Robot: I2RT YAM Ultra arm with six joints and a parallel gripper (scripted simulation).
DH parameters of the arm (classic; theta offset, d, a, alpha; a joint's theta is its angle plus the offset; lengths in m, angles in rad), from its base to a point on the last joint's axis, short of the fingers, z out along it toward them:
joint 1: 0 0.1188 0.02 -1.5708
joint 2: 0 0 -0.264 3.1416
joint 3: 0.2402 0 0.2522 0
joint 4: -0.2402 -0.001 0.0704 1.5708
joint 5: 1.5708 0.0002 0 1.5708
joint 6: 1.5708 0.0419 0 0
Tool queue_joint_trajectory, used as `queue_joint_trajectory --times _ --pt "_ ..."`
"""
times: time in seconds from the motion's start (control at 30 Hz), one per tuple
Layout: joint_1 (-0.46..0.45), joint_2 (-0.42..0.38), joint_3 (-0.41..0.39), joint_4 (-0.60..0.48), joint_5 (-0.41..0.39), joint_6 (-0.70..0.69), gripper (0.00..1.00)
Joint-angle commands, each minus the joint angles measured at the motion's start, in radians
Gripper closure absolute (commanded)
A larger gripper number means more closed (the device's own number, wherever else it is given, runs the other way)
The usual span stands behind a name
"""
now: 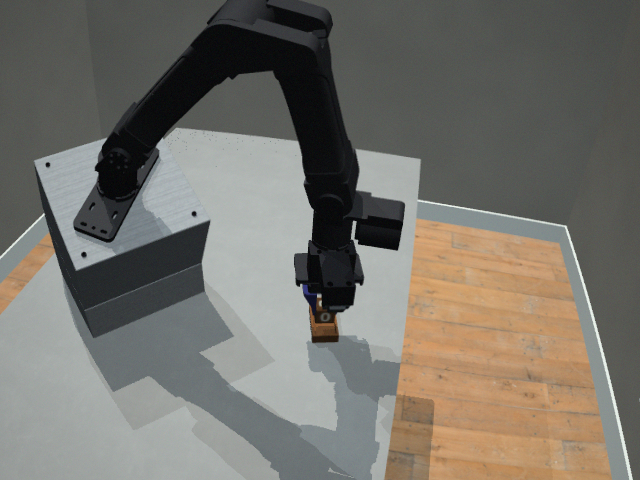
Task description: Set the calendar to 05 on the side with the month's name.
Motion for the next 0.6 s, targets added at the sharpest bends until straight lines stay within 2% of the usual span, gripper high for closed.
queue_joint_trajectory --times 0.0,0.57 --pt "0.001 -0.003 0.005 0.013 0.001 -0.005 0.73" --pt "-0.009 0.040 0.013 0.051 -0.002 -0.015 0.73"
